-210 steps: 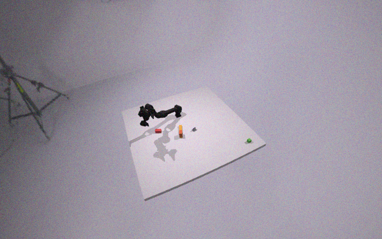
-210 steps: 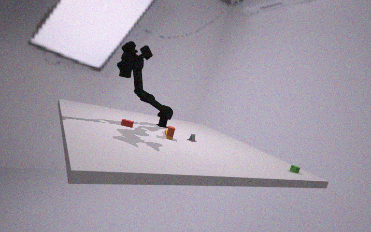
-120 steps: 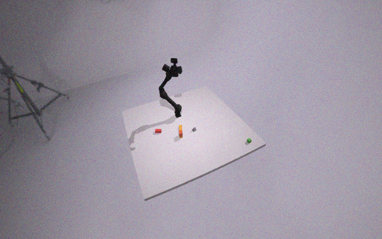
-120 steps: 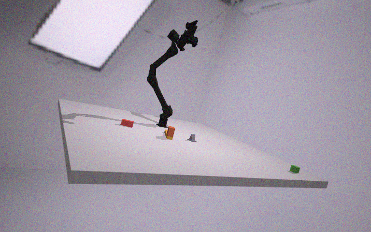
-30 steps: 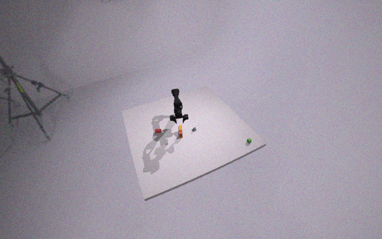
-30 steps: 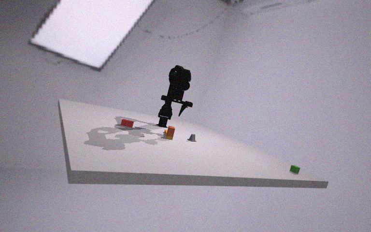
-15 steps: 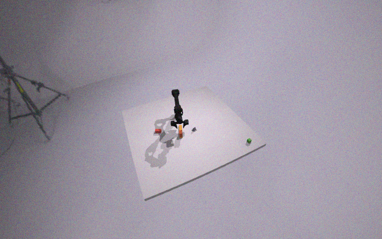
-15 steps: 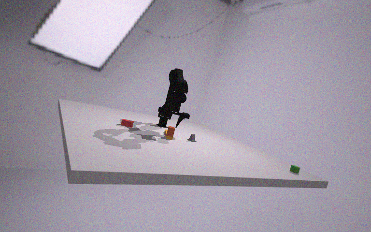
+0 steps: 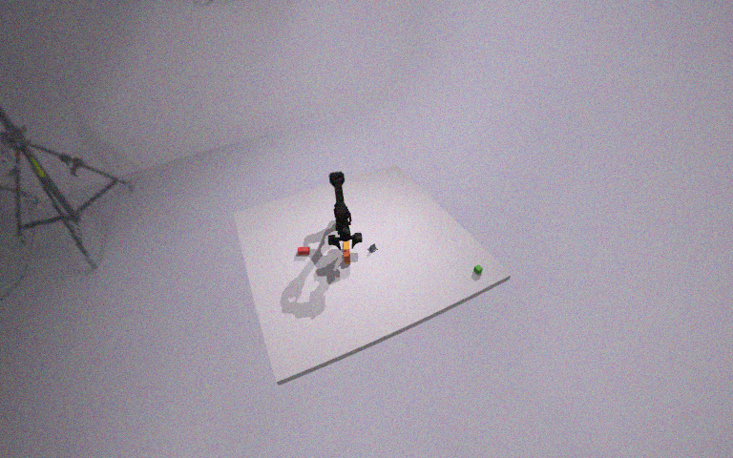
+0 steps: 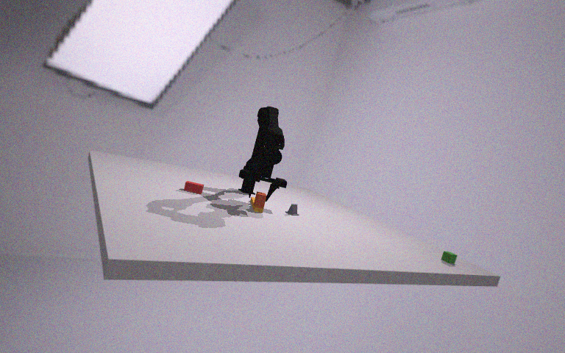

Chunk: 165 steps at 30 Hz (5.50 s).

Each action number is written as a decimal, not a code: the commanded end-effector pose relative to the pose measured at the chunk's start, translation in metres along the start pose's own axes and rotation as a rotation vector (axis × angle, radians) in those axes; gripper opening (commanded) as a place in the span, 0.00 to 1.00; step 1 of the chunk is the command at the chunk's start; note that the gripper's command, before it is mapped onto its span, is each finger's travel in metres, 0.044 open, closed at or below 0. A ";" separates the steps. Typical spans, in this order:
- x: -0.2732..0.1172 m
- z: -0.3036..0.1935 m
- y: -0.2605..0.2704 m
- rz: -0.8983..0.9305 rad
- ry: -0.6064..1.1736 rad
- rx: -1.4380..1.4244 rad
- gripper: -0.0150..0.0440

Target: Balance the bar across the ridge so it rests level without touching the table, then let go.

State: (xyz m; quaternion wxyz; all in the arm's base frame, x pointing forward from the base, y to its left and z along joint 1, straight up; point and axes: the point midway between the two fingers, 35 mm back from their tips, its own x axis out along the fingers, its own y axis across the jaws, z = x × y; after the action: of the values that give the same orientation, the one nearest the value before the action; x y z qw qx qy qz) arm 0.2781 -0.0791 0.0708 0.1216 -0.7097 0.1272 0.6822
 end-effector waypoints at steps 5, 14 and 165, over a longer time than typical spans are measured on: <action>0.016 0.003 0.000 -0.003 -0.010 -0.005 0.79; 0.023 0.003 0.000 -0.003 -0.011 -0.005 0.79; -0.031 0.035 -0.137 -0.006 -0.005 -0.571 0.25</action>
State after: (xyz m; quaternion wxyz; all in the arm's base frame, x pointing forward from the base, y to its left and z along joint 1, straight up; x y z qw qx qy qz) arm 0.2913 0.0628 0.1005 -0.0776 -0.7133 -0.0717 0.6929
